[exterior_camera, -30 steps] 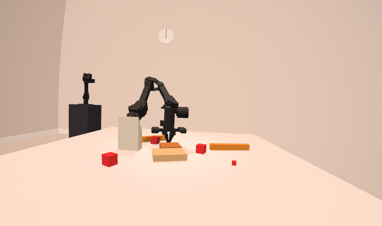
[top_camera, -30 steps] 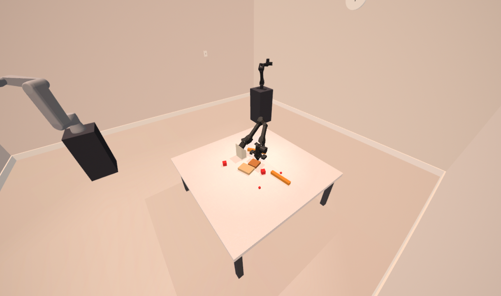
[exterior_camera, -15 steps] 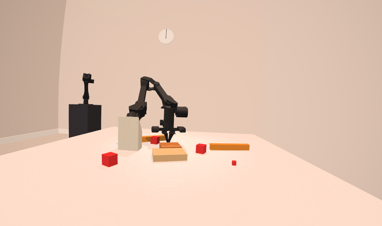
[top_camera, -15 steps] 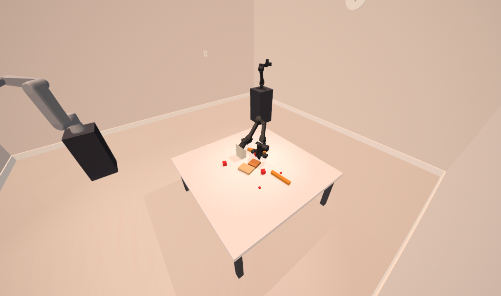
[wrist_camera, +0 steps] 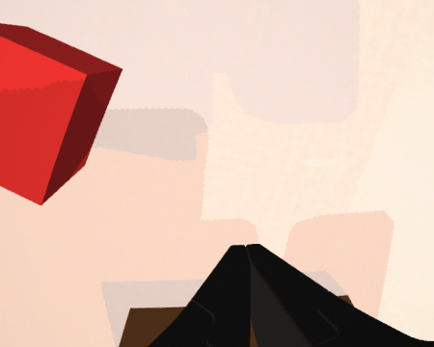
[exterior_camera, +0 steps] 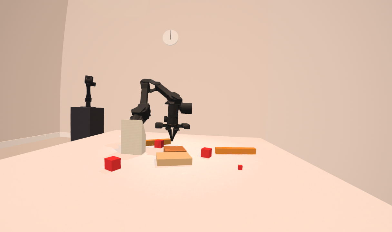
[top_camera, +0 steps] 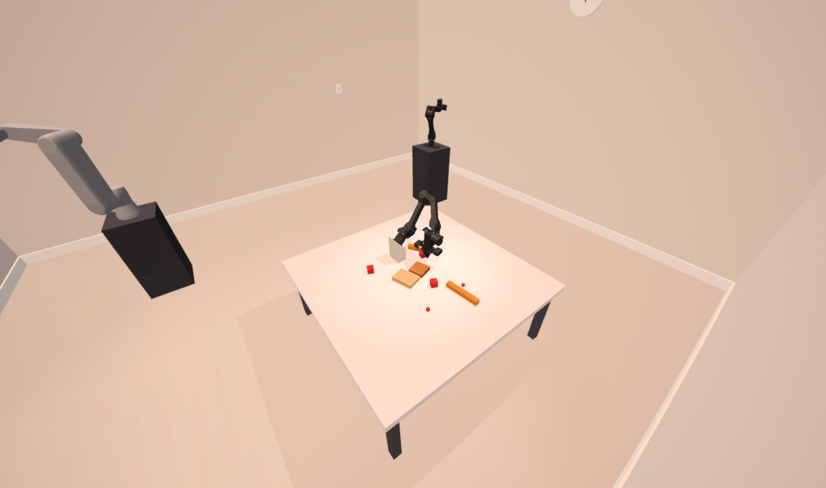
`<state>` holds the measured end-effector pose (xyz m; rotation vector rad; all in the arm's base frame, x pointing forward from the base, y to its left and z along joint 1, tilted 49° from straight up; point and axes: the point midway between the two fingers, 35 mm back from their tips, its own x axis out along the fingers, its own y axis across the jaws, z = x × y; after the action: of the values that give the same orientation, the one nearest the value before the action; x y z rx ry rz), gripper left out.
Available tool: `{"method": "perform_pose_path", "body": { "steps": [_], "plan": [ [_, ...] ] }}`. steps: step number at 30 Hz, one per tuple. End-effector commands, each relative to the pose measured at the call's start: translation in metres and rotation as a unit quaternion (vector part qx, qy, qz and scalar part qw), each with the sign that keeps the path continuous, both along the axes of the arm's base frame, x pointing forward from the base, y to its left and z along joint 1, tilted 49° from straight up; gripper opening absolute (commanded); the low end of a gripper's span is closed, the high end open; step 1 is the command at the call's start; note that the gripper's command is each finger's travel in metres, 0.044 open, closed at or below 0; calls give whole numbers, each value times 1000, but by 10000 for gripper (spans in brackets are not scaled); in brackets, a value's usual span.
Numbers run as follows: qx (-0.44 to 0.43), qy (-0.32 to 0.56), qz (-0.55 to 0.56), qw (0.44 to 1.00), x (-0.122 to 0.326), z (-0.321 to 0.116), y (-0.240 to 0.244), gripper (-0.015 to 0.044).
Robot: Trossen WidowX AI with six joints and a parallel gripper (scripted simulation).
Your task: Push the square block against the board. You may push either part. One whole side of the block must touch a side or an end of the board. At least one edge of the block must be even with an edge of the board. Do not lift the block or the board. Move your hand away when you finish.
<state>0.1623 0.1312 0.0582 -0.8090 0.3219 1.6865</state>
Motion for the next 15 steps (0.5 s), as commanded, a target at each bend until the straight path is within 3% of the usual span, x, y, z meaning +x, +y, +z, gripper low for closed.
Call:
{"method": "perform_pose_path", "body": {
  "steps": [1, 11, 15],
  "plan": [
    [7, -6, 0, 1000, 2, 15, -10, 0],
    [6, -6, 0, 1000, 9, -5, -27, 0],
    [3, -7, 0, 1000, 9, -25, -6, 0]
  ]
}}
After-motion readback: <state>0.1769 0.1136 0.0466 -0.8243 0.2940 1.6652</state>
